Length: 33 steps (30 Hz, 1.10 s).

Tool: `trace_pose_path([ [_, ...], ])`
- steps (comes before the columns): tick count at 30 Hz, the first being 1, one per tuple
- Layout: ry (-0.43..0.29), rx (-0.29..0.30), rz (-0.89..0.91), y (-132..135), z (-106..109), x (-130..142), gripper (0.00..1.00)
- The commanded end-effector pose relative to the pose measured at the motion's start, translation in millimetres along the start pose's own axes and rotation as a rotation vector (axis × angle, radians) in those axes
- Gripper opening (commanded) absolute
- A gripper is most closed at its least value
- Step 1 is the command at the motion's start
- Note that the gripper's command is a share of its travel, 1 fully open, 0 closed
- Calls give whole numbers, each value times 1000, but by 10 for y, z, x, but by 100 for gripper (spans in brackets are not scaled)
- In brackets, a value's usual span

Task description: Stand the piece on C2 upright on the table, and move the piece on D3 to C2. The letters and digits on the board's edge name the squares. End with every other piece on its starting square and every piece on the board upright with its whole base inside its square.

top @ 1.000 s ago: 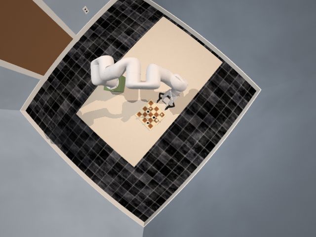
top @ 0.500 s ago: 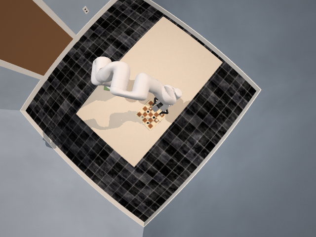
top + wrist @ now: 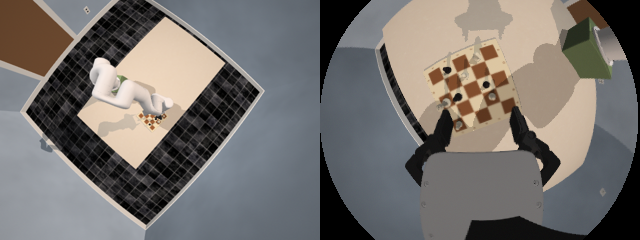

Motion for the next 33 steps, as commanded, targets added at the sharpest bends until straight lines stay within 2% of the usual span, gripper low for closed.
trace_pose_path([
  [1,-161,32,-119,19,-15,-259,100],
  [3,-161,32,-119,19,-15,-259,100],
  [4,-216,49,-176,31,-21,-365,100],
  [5,-216,49,-176,31,-21,-365,100],
  [6,-265,63,-229,45,-24,-461,100],
  [9,-265,63,-229,45,-24,-461,100],
  [12,-369,90,-348,84,-28,-669,100],
  [16,-416,100,-403,106,-29,-765,100],
  [33,-424,102,-413,110,-29,-781,100],
])
Point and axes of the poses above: the point where the finger pads meet when closed, its own z axis back along the fingers, its own y axis across the jaws, x = y × z, the point moved 7 cm from there along z, back along the fingers, and after that the axes turned 7 degrees about -z, right-handed, at the moved point
